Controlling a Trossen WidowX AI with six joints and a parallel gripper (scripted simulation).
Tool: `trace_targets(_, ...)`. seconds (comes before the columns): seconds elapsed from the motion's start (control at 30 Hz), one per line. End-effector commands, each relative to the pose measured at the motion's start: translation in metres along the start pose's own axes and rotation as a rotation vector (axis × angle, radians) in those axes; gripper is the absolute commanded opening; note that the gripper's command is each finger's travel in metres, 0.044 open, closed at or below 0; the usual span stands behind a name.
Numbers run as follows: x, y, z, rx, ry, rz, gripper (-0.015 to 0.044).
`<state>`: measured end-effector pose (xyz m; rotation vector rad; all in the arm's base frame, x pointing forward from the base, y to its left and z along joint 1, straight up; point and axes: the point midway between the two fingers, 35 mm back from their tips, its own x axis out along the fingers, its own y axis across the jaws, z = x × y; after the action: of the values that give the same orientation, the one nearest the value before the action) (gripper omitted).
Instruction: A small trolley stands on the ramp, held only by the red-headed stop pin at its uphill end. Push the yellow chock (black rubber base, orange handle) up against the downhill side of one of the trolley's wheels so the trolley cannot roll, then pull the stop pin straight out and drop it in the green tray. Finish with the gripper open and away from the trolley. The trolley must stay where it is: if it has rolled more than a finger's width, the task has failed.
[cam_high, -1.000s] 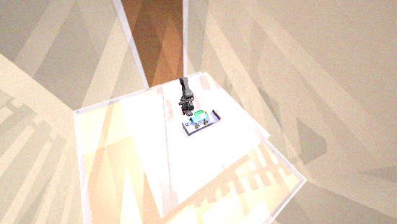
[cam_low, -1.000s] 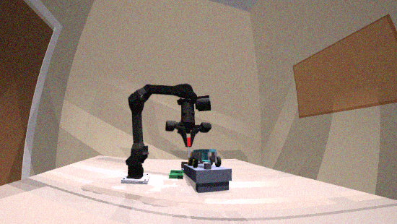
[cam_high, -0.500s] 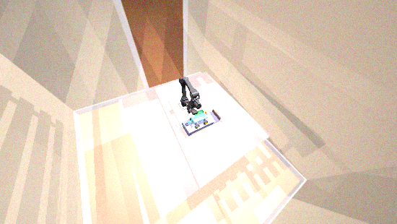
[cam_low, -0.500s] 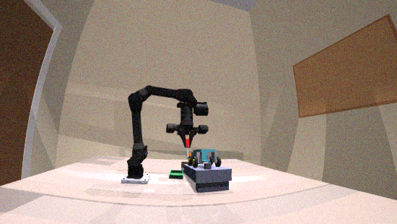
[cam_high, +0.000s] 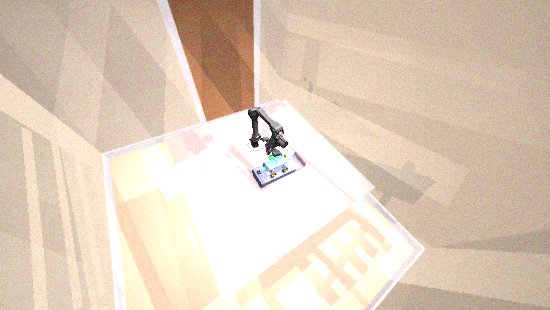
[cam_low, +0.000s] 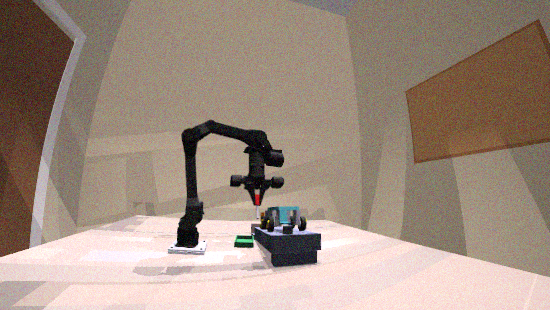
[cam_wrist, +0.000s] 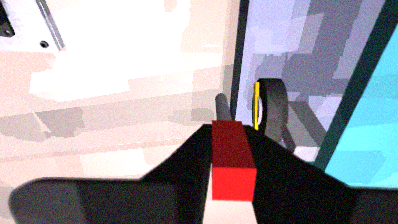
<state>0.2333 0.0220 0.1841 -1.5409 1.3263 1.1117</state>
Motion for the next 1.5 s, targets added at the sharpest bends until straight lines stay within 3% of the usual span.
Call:
trace_targets(0.0, 0.0, 0.002, 0.013, 0.002, 0.002, 0.008, 0.0)
trace_targets(0.87, -0.008, 0.011, 0.118, 0.002, -0.005, 0.009, 0.0)
trace_targets(1.07, -0.008, 0.011, 0.118, -0.038, -0.014, 0.007, 0.0)
trace_targets(1.47, -0.007, 0.012, 0.116, -0.394, -0.088, -0.021, 0.0)
